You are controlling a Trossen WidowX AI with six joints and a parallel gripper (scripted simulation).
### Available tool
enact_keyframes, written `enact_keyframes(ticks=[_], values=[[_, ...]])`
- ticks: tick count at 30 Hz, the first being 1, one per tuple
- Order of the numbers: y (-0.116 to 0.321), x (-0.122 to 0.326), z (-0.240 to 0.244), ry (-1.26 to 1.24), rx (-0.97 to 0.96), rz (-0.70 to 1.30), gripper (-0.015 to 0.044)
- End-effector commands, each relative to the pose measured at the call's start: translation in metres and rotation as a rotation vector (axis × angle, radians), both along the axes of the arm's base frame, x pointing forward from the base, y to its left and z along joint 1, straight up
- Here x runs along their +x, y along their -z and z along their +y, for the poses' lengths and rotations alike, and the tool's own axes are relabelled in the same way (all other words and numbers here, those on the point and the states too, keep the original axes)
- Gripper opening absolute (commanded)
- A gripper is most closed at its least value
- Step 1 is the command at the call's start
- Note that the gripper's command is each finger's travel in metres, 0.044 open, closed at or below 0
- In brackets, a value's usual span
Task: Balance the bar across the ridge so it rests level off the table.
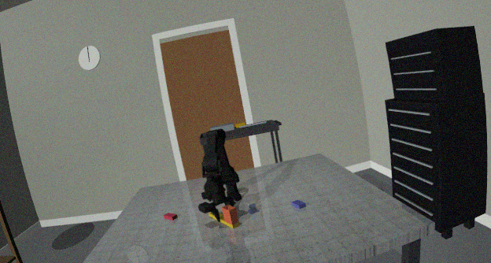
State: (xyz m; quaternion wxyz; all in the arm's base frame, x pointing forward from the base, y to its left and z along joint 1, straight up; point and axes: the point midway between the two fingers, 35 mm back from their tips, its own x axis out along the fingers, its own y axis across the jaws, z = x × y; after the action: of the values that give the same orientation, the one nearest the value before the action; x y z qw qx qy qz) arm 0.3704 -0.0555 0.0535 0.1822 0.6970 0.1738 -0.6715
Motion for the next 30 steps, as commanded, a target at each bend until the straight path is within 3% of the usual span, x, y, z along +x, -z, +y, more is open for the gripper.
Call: enact_keyframes(ticks=[1,9,13,30], values=[[0.000,0.000,0.000,0.000,0.000,0.000,0.0157],[0.000,0.000,0.000,0.000,0.000,0.000,0.0104],[-0.006,0.001,0.000,0.000,-0.001,0.000,0.0000],[-0.051,0.002,-0.001,0.002,-0.002,-0.001,0.0000]])
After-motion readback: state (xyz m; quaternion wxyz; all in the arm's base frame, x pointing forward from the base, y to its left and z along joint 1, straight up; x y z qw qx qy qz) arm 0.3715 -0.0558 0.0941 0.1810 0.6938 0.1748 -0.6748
